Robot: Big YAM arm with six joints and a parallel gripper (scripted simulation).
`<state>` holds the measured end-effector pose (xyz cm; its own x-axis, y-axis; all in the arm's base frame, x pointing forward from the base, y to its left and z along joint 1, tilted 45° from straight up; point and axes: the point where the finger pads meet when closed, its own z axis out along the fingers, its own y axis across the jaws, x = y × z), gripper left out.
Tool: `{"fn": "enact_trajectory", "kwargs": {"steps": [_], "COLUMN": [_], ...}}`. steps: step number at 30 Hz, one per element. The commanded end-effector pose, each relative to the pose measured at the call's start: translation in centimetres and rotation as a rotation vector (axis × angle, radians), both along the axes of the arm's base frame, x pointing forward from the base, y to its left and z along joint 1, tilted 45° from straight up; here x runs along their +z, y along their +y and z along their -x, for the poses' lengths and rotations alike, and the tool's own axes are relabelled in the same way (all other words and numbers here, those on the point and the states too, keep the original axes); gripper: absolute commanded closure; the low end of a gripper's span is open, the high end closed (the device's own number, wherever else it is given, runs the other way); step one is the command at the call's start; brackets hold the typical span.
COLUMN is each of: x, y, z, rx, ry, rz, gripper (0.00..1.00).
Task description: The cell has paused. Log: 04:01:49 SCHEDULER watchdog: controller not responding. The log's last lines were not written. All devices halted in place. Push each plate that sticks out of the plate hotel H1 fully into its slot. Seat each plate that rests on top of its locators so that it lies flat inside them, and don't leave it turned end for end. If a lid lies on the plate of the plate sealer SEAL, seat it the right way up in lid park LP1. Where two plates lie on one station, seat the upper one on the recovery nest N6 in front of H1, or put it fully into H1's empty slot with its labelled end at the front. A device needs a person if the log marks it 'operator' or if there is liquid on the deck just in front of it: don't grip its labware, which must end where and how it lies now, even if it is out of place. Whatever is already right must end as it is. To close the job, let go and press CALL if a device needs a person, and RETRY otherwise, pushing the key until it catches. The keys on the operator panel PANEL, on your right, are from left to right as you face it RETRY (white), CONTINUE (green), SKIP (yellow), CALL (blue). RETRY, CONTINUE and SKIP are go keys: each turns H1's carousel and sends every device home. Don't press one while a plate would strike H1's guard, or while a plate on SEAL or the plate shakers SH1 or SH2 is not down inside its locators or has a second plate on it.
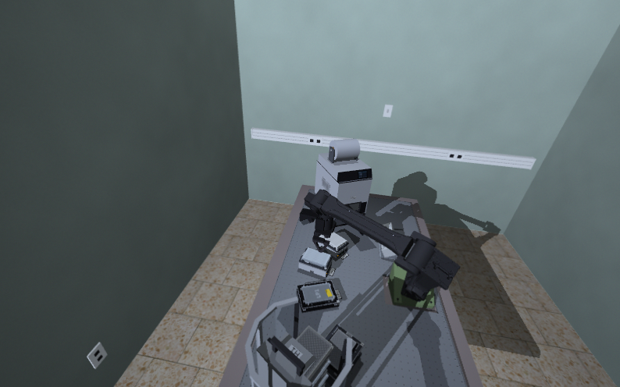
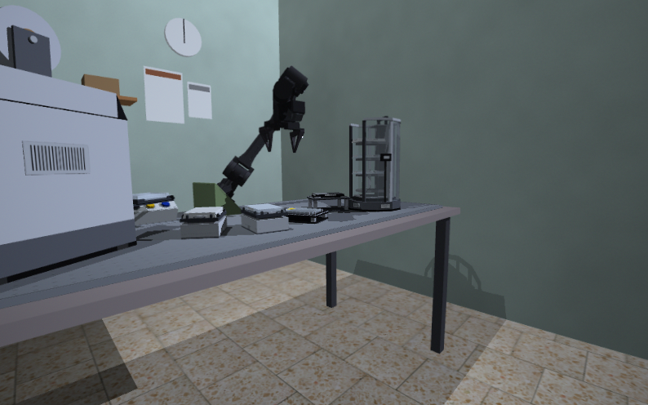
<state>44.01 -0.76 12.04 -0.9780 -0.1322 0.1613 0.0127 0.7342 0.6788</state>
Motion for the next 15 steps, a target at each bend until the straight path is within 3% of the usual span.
{"fn": "enact_trajectory", "kwargs": {"steps": [1, 15], "x": [-0.3, -3.2], "y": [-2.5, -5.4], "z": [-2.2, -2.7], "rx": [-0.019, -0.019], "ry": [-0.046, -0.044], "rz": [0.009, 0.011], "gripper": [0.0, 0.0]}}
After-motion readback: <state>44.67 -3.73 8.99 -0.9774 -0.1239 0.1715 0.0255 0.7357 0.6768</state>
